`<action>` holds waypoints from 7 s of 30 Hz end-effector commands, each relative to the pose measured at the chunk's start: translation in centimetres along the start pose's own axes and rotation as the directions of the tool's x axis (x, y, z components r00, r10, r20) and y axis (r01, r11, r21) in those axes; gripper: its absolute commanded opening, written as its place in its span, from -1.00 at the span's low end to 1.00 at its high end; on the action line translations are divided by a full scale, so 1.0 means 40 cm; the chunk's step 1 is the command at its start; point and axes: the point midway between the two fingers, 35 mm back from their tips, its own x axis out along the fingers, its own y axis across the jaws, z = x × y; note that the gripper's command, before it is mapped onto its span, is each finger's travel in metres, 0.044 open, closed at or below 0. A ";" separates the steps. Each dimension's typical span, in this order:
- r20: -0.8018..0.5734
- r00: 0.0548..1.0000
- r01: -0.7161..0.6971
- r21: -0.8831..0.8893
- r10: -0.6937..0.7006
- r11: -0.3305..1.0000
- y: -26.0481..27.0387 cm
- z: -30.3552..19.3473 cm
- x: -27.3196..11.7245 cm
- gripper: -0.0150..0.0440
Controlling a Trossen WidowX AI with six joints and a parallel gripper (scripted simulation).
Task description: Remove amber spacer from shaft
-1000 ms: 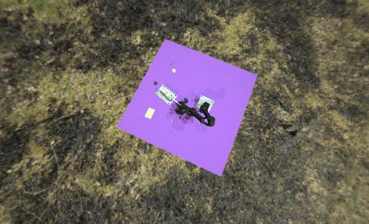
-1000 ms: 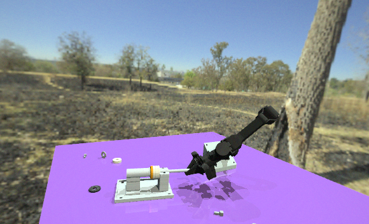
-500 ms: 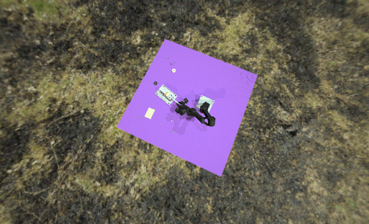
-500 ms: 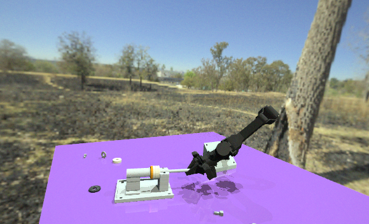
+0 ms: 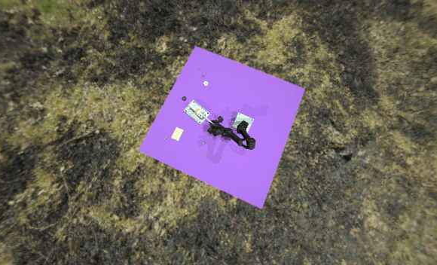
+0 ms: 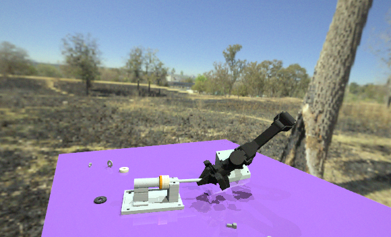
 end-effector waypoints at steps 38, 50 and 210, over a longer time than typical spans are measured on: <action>0.000 1.000 0.000 0.000 0.000 1.000 0.000 0.005 -0.008 -0.49; 0.002 1.000 0.002 0.002 -0.002 1.000 0.000 0.000 -0.001 -0.49; 0.000 1.000 0.003 0.000 -0.003 1.000 -0.001 -0.079 0.135 -0.49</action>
